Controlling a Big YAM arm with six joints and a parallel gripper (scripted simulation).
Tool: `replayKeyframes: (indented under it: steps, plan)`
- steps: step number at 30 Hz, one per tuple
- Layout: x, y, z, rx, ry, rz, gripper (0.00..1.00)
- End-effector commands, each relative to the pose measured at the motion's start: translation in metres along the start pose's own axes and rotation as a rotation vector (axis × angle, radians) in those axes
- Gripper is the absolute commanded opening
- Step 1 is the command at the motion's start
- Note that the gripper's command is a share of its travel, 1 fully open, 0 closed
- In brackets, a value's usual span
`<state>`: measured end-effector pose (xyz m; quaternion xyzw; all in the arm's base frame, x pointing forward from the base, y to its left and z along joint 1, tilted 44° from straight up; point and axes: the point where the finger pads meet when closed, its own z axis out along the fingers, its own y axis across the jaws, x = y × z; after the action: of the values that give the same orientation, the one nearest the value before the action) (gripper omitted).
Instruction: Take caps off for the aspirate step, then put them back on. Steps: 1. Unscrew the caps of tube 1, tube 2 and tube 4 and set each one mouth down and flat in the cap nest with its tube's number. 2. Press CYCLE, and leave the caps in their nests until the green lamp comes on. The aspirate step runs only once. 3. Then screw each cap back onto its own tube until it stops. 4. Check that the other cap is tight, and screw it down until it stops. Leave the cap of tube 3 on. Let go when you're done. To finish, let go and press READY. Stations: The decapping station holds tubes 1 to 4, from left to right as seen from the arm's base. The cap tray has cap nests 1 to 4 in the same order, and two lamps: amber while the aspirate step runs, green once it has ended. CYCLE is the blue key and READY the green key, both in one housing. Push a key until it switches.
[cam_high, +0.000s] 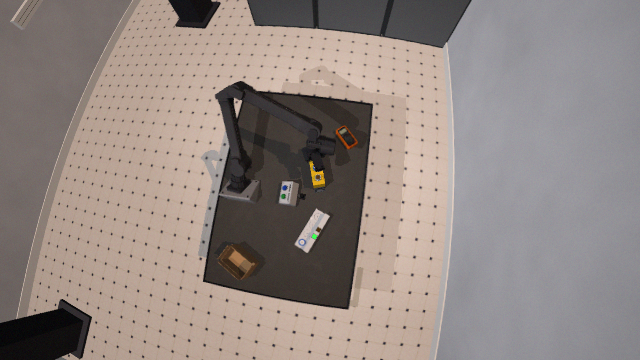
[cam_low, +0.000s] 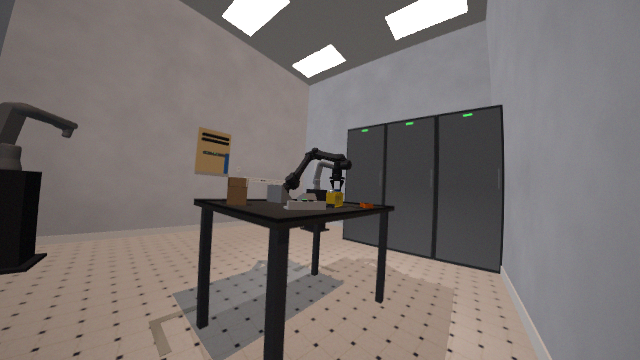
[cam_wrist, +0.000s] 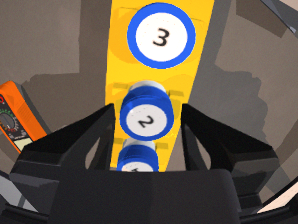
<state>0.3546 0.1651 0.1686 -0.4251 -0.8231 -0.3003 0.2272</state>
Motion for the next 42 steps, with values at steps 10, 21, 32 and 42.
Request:
replayKeyframes:
  steps: [10, 21, 32, 42]
  plan:
    - [0.001, 0.014, -0.046, -0.032, -0.022, -0.015, 0.49]
    - [-0.028, -0.016, -0.046, 0.005, 0.005, -0.222, 0.47]
    - [-0.072, -0.037, -0.047, -0.002, 0.005, -0.710, 0.47]
    - [-0.137, -0.057, -0.054, -0.010, -0.029, -0.739, 0.47]
